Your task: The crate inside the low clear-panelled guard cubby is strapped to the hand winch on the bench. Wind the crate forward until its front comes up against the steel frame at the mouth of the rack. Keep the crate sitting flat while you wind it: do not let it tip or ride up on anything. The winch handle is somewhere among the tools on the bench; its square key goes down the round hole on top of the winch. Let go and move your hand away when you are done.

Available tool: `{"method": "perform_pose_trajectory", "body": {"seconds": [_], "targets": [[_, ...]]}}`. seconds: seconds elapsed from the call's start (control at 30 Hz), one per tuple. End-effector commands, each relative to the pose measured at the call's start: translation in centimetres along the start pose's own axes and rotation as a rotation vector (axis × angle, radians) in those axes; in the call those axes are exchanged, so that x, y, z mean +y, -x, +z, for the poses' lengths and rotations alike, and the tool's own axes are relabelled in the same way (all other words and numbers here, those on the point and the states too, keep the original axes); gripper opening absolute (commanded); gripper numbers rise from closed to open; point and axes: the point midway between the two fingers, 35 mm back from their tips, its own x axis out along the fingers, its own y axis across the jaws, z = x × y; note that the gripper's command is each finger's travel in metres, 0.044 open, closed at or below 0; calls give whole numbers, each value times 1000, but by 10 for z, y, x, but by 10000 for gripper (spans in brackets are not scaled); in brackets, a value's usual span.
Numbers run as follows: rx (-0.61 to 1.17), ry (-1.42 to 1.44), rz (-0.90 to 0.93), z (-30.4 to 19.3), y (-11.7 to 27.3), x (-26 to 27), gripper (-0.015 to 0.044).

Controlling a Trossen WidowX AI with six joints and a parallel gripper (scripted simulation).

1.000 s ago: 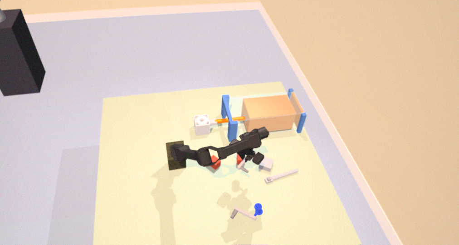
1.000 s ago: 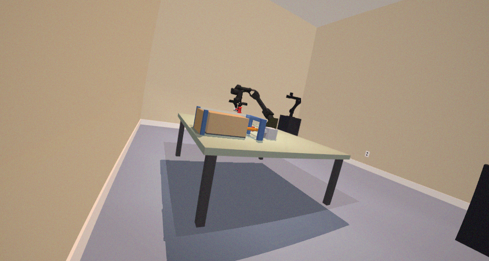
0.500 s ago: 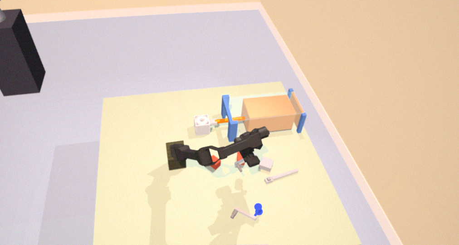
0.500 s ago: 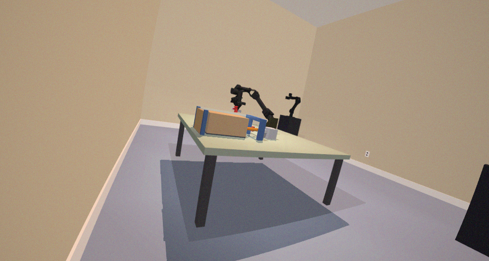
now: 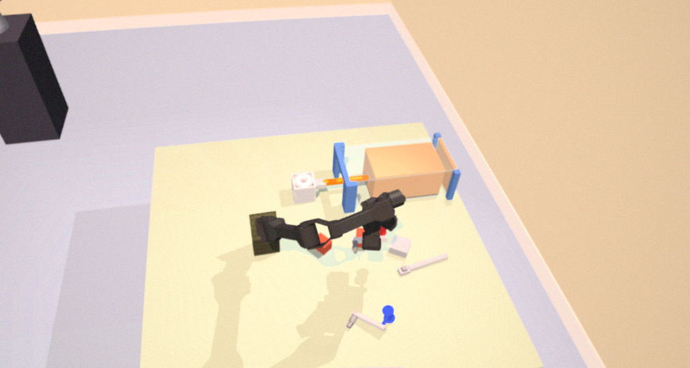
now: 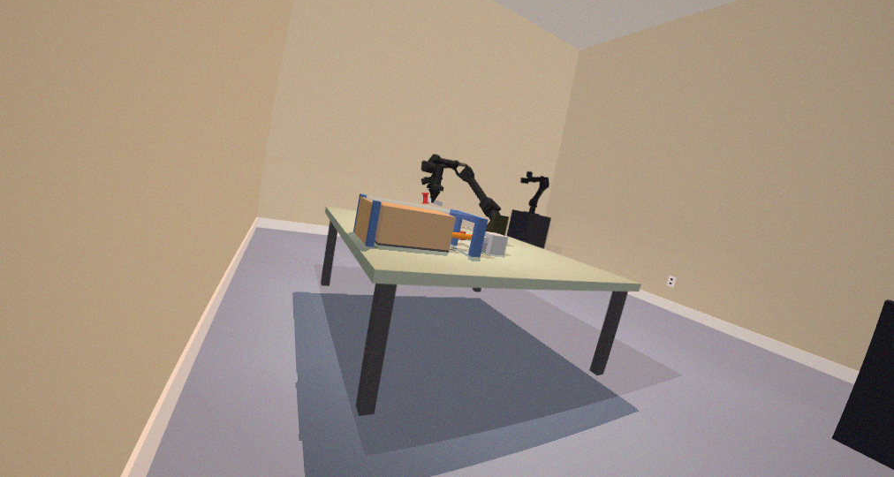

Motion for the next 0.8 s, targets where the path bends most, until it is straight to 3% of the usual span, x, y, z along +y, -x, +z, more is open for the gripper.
{"method": "perform_pose_trajectory", "body": {"seconds": [0.0, 0.77], "targets": [[-1, -33, -2, 0, 1, 0, 0], [-14, -8, 348, 0, 1, 0, 0]]}}
